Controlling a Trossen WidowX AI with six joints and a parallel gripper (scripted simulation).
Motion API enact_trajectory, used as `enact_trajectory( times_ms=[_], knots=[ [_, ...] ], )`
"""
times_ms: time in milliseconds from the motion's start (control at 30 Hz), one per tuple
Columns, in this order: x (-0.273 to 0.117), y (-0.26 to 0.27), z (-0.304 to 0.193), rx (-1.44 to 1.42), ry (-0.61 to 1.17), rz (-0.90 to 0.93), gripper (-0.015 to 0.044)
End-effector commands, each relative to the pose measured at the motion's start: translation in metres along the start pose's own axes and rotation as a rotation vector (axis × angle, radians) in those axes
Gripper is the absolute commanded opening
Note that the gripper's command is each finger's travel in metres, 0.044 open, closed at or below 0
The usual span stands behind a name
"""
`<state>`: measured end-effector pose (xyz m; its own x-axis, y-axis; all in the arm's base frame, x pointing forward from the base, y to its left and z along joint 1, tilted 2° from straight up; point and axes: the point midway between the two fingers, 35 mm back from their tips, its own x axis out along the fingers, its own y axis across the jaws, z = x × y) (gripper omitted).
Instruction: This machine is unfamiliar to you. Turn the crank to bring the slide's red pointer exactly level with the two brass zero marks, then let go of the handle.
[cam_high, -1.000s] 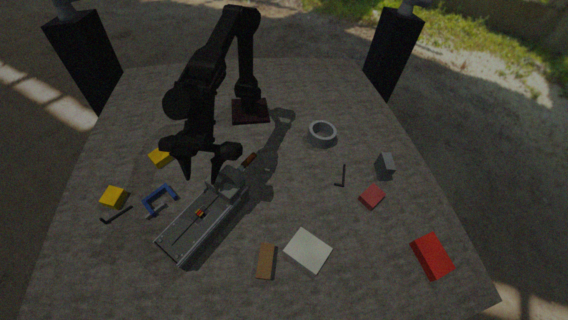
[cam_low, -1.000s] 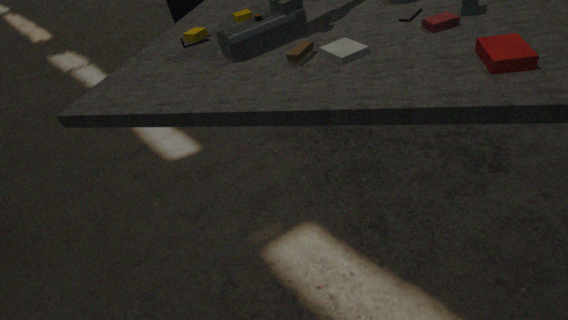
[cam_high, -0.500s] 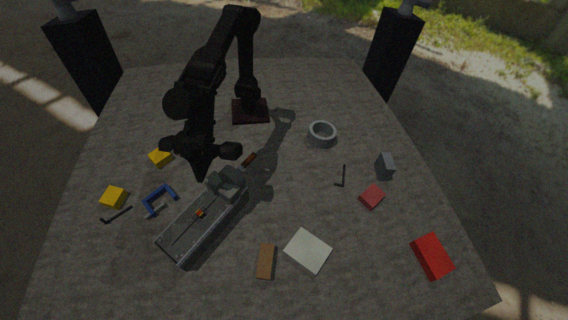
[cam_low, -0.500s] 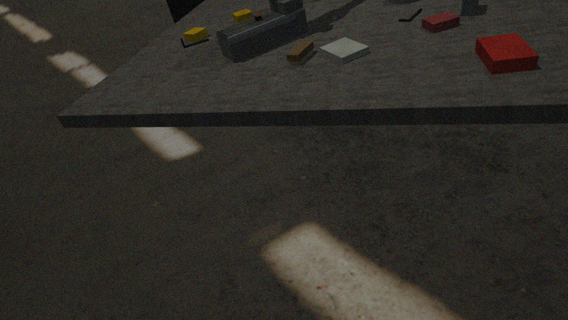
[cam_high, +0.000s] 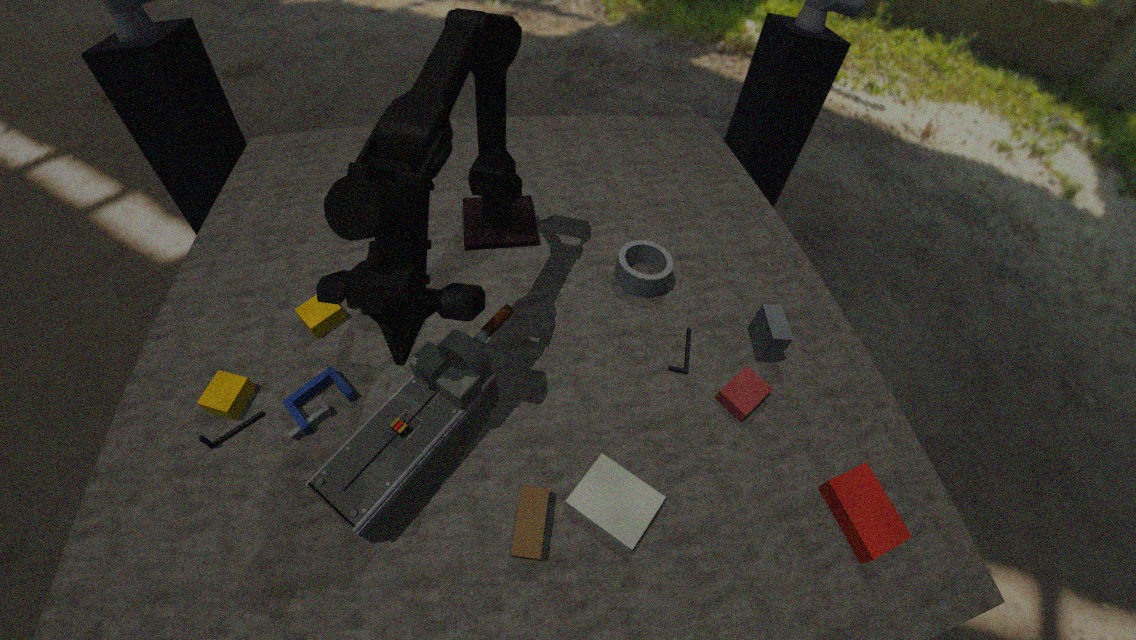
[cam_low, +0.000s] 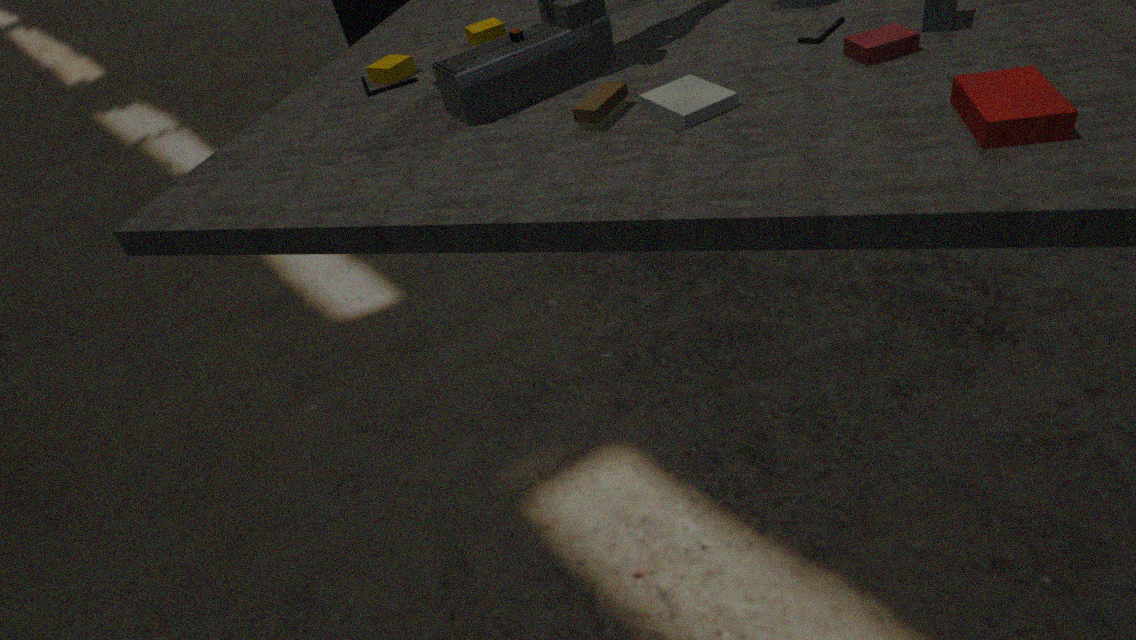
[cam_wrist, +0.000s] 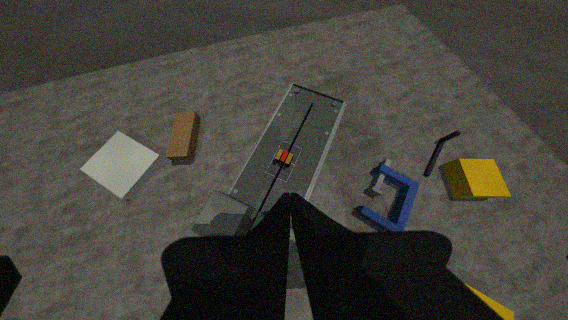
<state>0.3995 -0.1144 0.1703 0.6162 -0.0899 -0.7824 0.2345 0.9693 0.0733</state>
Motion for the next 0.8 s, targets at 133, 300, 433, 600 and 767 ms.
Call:
enact_trajectory(
  times_ms=[133,300,433,600,767],
  knots=[
    [0.0000,0.0000,0.0000,0.000,0.000,0.000,0.0157],
    [0.0000,0.0000,0.0000,0.000,0.000,0.000,0.0289],
    [0.0000,0.0000,0.0000,0.000,0.000,0.000,0.0394],
    [0.0000,0.0000,0.0000,0.000,0.000,0.000,0.0387],
    [0.0000,0.0000,0.0000,0.000,0.000,0.000,0.0256]
  ],
)
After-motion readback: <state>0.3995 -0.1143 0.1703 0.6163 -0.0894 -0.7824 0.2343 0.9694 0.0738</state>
